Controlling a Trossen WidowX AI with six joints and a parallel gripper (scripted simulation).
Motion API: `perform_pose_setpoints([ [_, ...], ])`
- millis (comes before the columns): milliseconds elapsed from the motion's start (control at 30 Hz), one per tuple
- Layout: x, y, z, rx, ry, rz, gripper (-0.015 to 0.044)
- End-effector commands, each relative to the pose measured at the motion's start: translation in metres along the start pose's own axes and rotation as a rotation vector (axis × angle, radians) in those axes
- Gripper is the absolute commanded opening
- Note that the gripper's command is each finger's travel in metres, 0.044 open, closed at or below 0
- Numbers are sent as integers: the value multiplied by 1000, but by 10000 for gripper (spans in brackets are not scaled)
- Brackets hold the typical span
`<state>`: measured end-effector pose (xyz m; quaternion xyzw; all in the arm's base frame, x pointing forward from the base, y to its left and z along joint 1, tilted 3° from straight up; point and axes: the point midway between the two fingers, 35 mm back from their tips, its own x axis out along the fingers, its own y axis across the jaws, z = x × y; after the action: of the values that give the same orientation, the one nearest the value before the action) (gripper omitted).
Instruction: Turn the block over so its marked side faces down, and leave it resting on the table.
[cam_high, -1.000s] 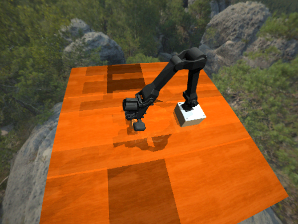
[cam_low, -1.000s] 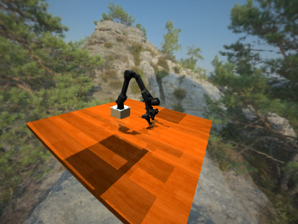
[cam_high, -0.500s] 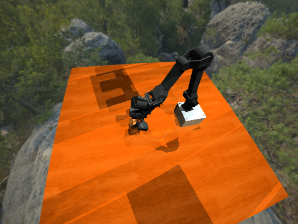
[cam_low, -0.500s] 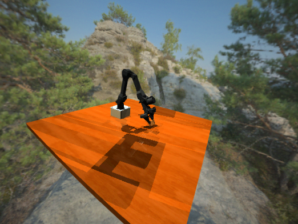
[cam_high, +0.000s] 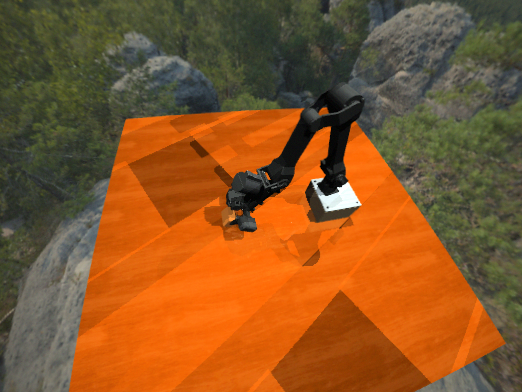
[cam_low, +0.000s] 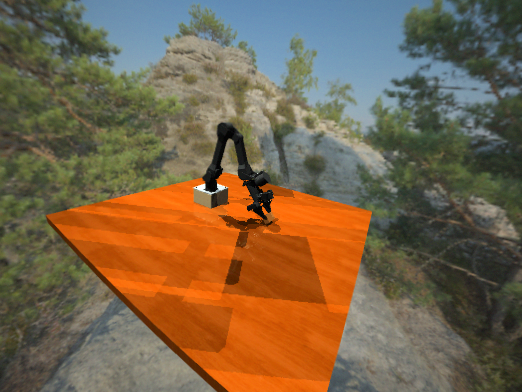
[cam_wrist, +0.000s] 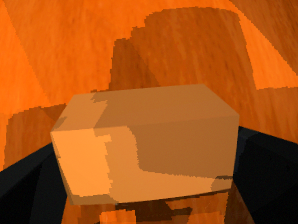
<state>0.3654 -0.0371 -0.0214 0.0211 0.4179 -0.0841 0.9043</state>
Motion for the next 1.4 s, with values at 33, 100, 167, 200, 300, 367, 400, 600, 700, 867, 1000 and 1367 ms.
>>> perform_pose_setpoints([
  [33,10,0,-4,-5,-65,-6,0],
  [100,13,0,-6,-4,-91,-6,0],
  [167,15,0,-7,-4,-117,-6,0],
  [200,16,0,-8,-4,-129,-6,0],
  [300,18,0,-10,-4,-168,-5,0],
  [367,19,0,-11,-3,-194,-5,0],
  [400,19,0,-12,-3,-207,-5,0],
  [600,19,-1,-16,-2,-284,-6,0],
  [700,17,-1,-18,-1,-322,-6,0],
  [867,11,-2,-21,1,-386,-7,0],
  [1000,5,-3,-23,2,-435,-7,0],
  [1367,4,-3,-24,3,-443,-8,0],
])
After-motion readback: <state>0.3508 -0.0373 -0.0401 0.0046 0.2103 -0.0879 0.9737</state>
